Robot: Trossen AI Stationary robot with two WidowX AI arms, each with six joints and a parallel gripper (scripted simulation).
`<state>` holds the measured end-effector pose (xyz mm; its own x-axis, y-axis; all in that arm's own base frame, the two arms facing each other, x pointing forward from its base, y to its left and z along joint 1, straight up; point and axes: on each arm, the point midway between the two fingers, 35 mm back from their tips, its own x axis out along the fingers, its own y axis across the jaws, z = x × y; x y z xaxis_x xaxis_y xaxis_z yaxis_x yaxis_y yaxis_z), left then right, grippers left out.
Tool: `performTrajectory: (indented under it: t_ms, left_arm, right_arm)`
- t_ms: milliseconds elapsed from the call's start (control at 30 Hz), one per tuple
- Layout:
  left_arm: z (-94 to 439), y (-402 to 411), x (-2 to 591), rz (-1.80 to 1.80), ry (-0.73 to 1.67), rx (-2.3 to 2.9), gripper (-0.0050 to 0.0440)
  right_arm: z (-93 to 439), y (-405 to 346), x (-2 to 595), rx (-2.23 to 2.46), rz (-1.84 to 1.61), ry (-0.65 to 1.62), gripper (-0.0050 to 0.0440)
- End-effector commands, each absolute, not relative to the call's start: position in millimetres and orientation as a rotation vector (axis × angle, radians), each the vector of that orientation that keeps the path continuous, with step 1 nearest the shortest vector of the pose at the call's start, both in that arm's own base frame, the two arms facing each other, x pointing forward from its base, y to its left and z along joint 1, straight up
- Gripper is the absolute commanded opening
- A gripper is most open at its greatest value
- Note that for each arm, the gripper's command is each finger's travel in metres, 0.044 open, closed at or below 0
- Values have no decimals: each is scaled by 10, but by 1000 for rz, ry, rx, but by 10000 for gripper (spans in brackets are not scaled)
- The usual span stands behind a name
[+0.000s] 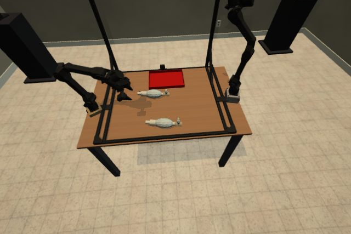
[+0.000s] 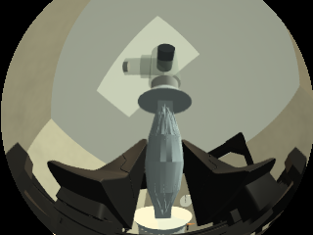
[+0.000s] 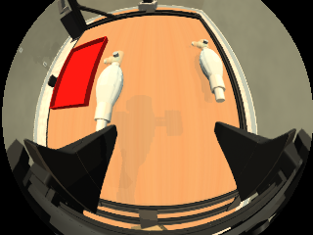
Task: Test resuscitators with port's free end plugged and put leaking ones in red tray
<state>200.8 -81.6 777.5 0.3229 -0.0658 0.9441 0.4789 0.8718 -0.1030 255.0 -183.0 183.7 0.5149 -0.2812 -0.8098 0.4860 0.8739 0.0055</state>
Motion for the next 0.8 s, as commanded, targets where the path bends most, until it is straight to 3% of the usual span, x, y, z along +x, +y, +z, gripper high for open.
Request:
performTrajectory:
  t_ms: [0,133,500,767]
  left_arm:
    - [7888,-693,1685,-372,-1278,-393,0]
    - [7888,-693,1685,-372,-1278,-393,0]
    - [8046,-125,282,-326,-1650,-372,0]
    - [8047,-52,151,-263,-1685,-316,0]
  right_arm:
    - [1838,-1834,2549,243,-468,920,440]
    - [1838,-1834,2549,243,-468,920,440]
    - [1836,-1836,2547,243,-469,921,440]
    - [1838,-1836,2548,243,-469,920,440]
